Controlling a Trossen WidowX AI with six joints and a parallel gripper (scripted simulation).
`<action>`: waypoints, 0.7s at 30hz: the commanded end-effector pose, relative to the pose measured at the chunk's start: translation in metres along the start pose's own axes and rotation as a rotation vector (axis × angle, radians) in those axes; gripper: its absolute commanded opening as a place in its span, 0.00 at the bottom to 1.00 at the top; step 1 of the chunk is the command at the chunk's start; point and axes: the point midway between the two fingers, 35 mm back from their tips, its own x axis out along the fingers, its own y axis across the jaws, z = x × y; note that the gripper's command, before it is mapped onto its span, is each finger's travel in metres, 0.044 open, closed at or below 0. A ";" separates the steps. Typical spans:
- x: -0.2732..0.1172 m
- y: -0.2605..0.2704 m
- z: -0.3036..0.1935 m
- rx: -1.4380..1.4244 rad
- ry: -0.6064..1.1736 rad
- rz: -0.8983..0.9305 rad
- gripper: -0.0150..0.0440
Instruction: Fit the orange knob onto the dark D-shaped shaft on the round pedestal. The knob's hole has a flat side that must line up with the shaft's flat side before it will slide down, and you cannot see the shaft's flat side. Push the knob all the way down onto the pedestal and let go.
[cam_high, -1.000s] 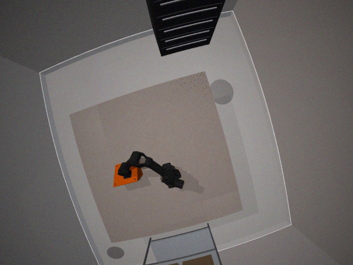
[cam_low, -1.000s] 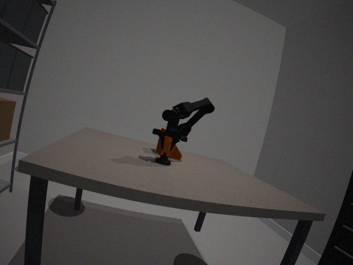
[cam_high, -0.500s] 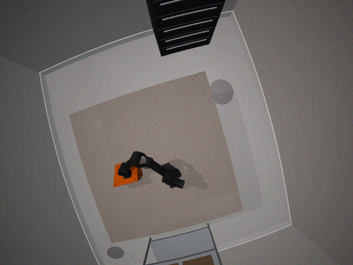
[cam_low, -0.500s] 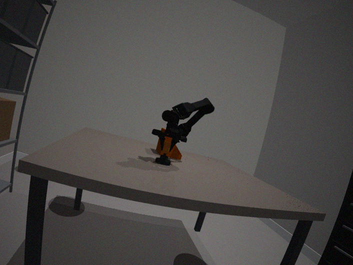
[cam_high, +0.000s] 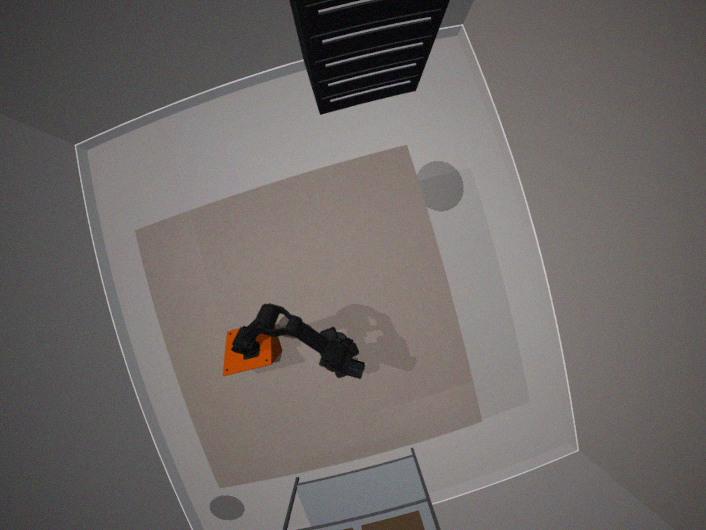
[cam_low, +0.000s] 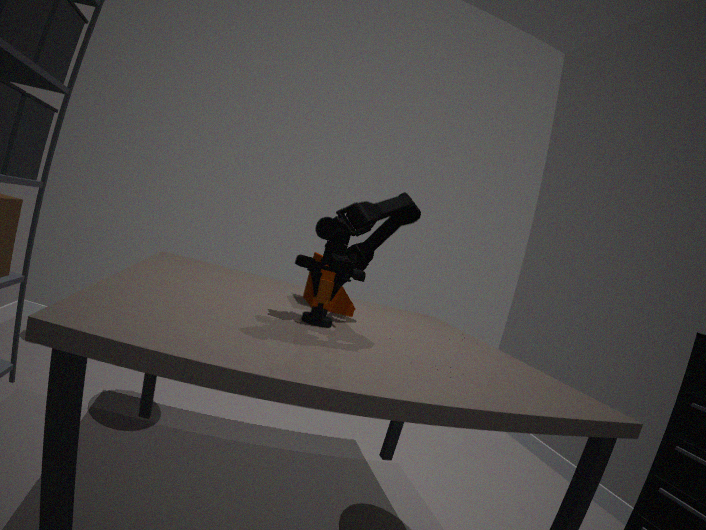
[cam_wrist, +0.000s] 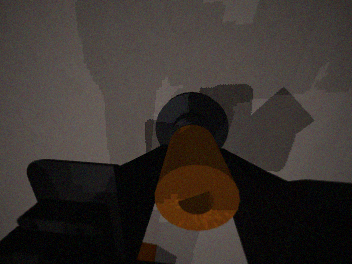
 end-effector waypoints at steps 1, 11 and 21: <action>-0.002 0.000 -0.001 0.000 0.000 0.004 0.25; -0.003 0.000 0.000 -0.200 0.000 0.004 0.25; -0.003 -0.002 0.004 -0.210 0.000 0.004 0.25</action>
